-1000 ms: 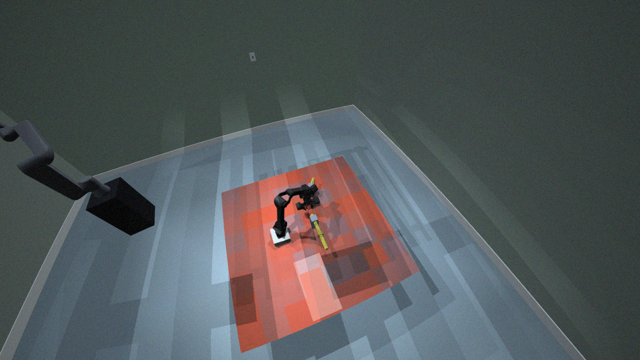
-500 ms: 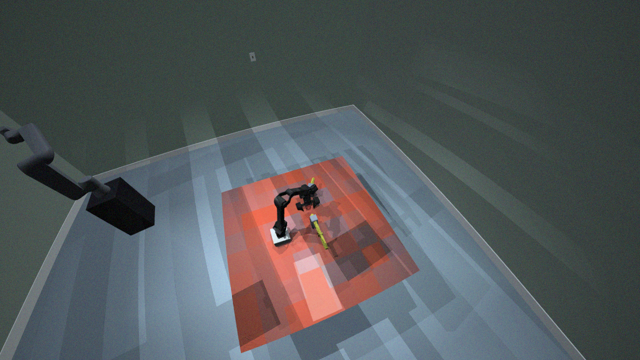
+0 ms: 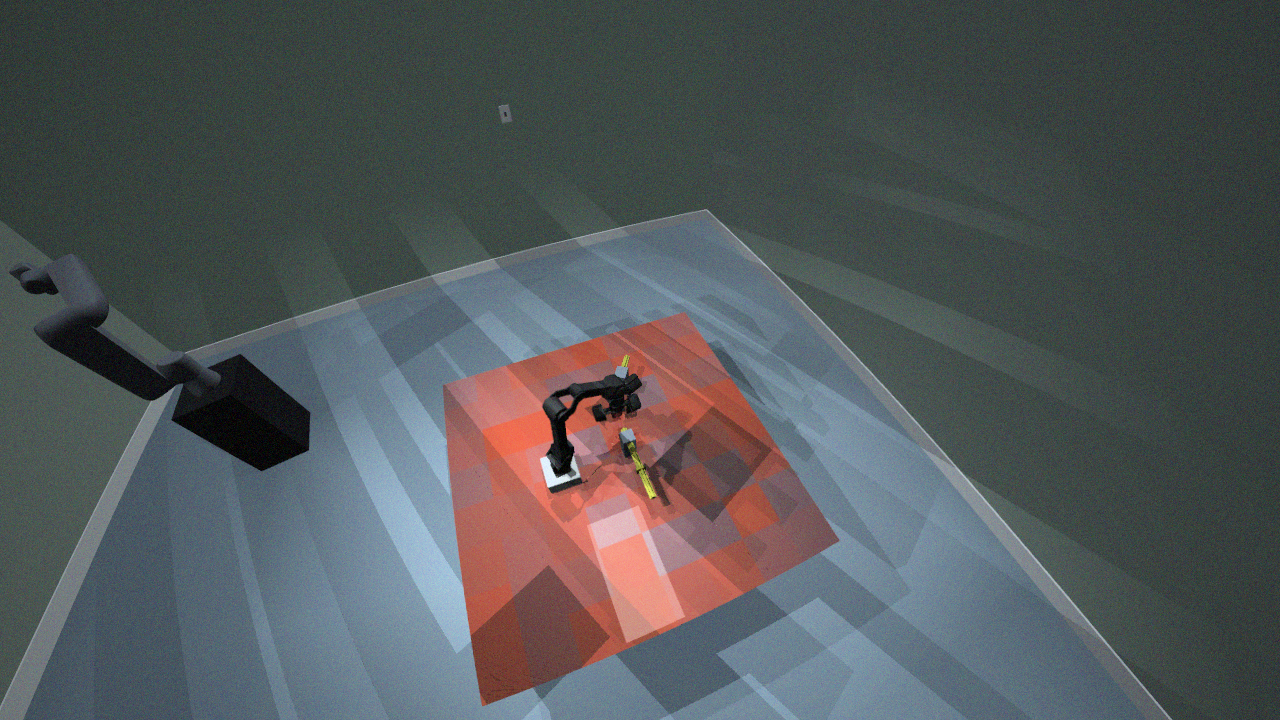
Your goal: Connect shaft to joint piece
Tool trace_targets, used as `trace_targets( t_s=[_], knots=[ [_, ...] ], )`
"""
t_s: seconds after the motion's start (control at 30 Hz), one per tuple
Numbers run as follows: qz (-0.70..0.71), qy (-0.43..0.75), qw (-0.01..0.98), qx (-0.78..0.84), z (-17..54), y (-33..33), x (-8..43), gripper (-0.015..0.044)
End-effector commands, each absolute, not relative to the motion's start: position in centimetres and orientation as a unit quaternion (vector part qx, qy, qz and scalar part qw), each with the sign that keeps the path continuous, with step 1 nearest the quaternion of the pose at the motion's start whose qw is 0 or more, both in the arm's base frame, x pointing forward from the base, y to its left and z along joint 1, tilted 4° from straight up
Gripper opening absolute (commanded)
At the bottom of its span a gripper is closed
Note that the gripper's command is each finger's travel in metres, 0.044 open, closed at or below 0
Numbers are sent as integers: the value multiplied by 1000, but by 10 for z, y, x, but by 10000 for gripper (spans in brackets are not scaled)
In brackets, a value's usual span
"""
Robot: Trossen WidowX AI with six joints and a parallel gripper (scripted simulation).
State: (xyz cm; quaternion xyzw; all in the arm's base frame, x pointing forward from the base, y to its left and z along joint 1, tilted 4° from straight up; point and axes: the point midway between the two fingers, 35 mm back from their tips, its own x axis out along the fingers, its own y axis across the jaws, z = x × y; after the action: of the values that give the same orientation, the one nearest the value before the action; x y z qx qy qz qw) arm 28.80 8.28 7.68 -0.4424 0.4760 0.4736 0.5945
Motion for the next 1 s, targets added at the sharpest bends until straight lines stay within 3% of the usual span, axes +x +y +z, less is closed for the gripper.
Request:
trace_targets(
  t_s=[0.0, 0.33, 0.97],
  knots=[
    [496, 436, 621, -422, 88, 82, 287, 440],
    [491, 441, 626, -415, 91, 82, 288, 440],
    [296, 599, 708, -227, 145, 87, 291, 440]
  ],
)
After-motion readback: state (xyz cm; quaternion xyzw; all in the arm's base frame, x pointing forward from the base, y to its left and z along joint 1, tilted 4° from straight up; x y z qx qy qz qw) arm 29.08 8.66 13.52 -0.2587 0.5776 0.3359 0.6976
